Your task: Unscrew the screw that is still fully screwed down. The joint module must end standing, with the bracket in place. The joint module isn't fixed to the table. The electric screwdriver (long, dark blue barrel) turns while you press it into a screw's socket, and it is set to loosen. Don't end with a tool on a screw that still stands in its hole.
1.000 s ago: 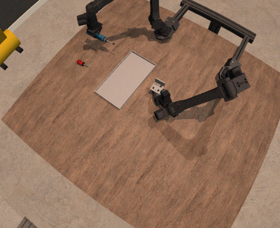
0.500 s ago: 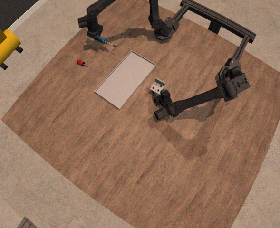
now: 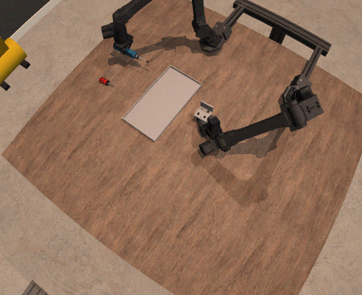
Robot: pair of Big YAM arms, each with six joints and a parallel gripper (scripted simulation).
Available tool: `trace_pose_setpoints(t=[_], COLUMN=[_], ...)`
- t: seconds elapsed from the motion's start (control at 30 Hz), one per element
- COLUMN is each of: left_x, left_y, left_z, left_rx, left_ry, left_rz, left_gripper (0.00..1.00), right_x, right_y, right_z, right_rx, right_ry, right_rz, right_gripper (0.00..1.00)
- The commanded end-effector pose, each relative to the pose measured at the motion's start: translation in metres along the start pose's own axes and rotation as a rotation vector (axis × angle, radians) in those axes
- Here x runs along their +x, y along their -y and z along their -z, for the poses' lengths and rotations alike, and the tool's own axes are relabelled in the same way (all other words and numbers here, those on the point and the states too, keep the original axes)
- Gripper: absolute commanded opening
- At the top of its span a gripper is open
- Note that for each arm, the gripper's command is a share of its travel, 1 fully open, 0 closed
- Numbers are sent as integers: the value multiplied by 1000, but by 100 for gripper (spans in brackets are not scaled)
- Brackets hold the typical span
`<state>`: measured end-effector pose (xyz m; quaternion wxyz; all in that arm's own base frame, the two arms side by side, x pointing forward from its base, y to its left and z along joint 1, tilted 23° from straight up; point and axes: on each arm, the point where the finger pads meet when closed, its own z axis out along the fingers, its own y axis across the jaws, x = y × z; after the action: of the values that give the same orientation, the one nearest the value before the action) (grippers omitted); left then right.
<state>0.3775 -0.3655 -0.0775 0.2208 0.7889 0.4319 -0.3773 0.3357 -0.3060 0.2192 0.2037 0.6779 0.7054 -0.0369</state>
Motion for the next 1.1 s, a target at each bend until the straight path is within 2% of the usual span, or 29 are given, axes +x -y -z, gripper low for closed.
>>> trace_pose_setpoints(t=[0.0,0.03,0.1,0.17,0.27,0.3,0.33,0.5,0.6,0.67,0.73,0.83,0.93,1.07], left_x=[-4,-4,-4,-4,-4,-4,-4,-4,-4,-4,-4,-4,-4,-4], left_y=[-8,-8,-8,-8,-8,-8,-8,-8,-8,-8,-8,-8,-8,-8], left_z=[3,3,3,3,3,3,3,3,3,3,3,3,3,3], left_rx=[-11,-11,-11,-11,-11,-11,-11,-11,-11,-11,-11,-11,-11,-11], left_ry=[1,1,1,1,1,1,1,1,1,1,1,1,1,1], left_rz=[-17,-17,-17,-17,-17,-17,-17,-17,-17,-17,-17,-17,-17,-17], left_gripper=[59,59,59,59,59,59,59,59,59,59,59,59,59,59], right_x=[-10,-15,-8,-12,-12,-6,-6,-5,-14,-8,-12,-12,-7,-10], right_y=[-4,-7,-1,-11,-11,-2,-1,-1,-7,-1,-11,-11,-2,-4], right_z=[8,9,-9,5,5,-12,-16,-27,-16,-34,-20,-20,-34,-30], right_rx=[-35,-43,-16,-38,-38,-15,-12,-13,-43,-17,-37,-37,-20,-29], right_ry=[32,41,16,33,33,13,11,10,41,17,33,33,17,27], right_rz=[-1,-3,-2,-3,-3,1,0,3,-3,-2,-3,-3,0,-2], right_gripper=[42,42,42,42,42,42,42,42,42,42,42,42,42,42])
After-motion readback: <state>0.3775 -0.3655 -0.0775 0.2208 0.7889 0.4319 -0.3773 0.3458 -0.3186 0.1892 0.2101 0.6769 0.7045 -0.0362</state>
